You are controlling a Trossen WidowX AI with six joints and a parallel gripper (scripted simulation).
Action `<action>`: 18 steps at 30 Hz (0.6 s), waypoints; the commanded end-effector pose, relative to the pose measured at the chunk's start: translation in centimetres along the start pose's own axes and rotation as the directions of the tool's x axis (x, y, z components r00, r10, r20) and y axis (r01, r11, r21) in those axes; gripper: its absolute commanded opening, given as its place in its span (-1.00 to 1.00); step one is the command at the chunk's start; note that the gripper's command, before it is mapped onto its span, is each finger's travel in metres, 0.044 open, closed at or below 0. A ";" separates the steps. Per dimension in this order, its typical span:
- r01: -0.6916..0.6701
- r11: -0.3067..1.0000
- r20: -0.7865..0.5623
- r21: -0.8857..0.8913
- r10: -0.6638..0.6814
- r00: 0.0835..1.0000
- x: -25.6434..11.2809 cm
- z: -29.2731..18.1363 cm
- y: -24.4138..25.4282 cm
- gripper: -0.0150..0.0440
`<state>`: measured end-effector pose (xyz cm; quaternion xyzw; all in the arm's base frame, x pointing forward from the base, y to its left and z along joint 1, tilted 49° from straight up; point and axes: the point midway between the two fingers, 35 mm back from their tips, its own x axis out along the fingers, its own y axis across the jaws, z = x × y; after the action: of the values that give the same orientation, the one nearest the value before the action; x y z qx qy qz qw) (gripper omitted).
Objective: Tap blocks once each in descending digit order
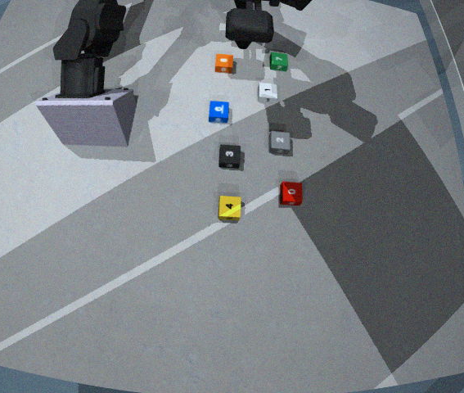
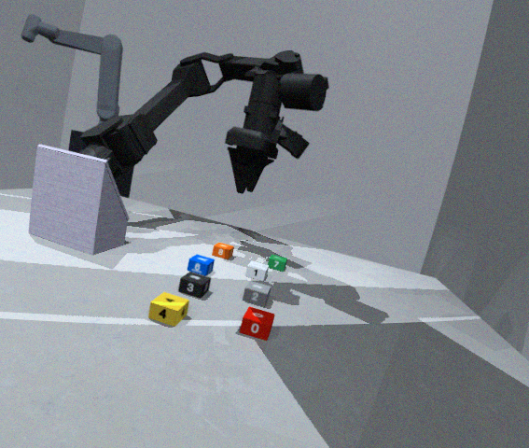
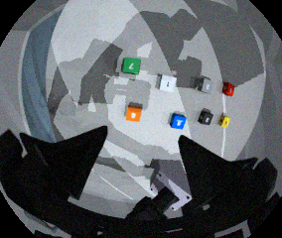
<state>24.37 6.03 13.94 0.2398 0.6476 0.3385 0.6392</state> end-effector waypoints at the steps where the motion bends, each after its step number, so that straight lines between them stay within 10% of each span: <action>1: -0.013 1.000 -0.004 0.021 0.013 1.000 0.5 -1.9 1.7 0.86; 4: -0.013 1.000 -0.004 0.022 0.013 1.000 0.5 -2.0 1.7 0.86; 18: -0.017 1.000 -0.002 0.020 0.017 1.000 8.6 -2.0 1.9 -0.38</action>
<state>21.55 13.09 9.71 0.2467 0.6529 0.3380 0.6313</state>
